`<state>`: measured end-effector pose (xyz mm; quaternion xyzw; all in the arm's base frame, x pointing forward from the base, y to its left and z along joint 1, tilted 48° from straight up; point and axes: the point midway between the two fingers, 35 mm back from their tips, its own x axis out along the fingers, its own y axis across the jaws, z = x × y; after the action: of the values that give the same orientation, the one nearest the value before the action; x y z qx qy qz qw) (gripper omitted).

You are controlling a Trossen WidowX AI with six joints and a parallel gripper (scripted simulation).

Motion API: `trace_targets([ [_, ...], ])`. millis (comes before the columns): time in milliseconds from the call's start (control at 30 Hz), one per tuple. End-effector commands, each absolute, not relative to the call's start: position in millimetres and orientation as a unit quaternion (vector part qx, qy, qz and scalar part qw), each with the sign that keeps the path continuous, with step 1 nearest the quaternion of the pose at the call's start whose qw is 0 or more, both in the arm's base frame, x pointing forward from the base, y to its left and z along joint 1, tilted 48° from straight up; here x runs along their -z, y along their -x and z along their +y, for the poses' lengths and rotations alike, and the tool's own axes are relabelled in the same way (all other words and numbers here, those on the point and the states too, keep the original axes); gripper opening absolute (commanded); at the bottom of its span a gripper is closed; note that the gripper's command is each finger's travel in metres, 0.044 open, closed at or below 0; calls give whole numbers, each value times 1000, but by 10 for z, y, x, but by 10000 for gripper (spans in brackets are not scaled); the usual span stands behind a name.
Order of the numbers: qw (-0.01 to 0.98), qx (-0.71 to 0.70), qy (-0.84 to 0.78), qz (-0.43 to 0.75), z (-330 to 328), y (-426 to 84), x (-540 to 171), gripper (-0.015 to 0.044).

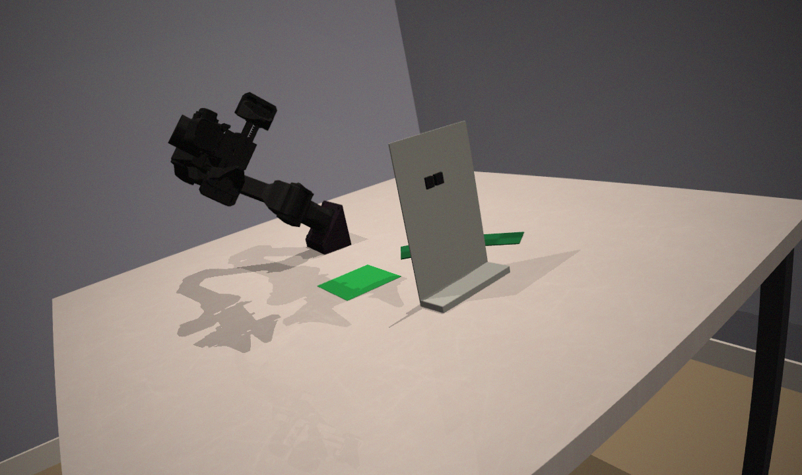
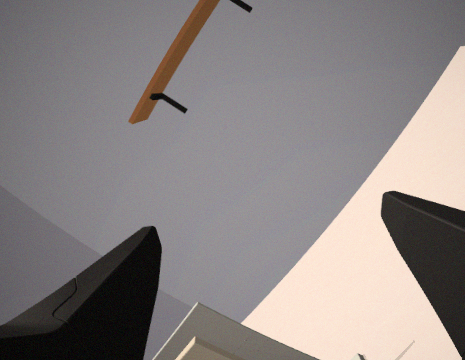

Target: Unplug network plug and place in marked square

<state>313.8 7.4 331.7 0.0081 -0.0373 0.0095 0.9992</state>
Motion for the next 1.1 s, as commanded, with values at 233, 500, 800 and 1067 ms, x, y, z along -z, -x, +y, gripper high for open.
trace_targets([
  [233,998,-30,-63,-4,168,-3221,-2979,190],
  [500,986,-47,-151,45,330,-3321,-2381,156],
  [800,962,-54,-248,102,510,-3272,-1698,156],
  [1067,931,-50,-328,154,637,-3082,-1145,156],
])
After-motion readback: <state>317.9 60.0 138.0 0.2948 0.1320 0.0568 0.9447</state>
